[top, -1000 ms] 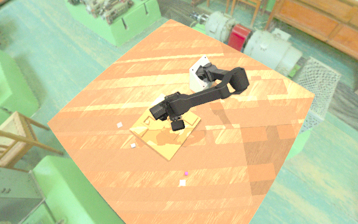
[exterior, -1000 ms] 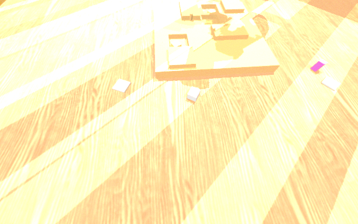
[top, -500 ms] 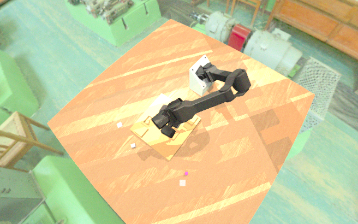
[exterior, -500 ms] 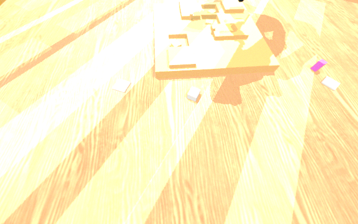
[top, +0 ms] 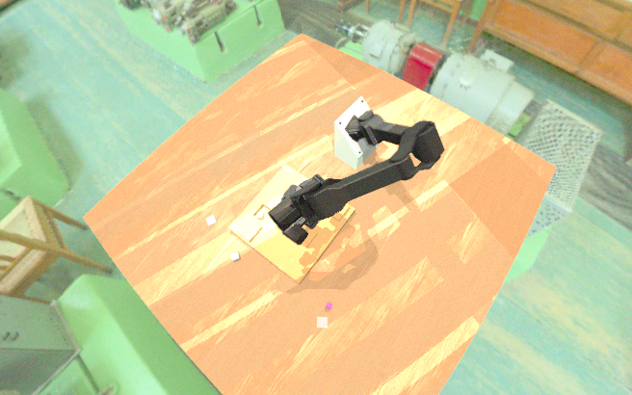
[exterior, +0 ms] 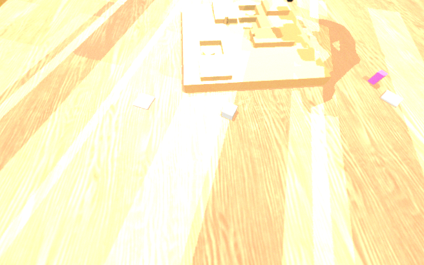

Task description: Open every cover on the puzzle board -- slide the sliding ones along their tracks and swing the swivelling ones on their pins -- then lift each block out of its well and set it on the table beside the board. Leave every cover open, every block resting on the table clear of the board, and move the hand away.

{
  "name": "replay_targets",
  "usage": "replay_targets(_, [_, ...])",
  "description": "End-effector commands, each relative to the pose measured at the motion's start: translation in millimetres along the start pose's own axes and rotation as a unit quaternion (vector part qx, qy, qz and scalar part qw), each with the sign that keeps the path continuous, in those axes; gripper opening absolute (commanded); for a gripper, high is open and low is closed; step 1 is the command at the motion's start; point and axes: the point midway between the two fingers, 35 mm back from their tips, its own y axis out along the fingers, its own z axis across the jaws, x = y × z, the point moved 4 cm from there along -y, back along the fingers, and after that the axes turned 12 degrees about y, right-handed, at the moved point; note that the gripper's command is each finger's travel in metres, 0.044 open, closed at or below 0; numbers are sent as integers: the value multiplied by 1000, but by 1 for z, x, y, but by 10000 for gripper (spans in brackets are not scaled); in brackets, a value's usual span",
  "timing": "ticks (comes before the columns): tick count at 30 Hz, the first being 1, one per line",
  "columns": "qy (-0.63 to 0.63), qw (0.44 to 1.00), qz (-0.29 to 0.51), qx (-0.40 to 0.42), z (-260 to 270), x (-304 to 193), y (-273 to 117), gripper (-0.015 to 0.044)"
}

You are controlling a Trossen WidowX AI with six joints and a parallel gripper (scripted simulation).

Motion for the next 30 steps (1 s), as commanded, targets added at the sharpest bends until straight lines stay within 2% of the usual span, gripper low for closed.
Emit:
replay_targets(1, [3,1000,2,0,0,-1,0,0])
replay_targets(30, [3,1000,2,0,1,-1,21,0])
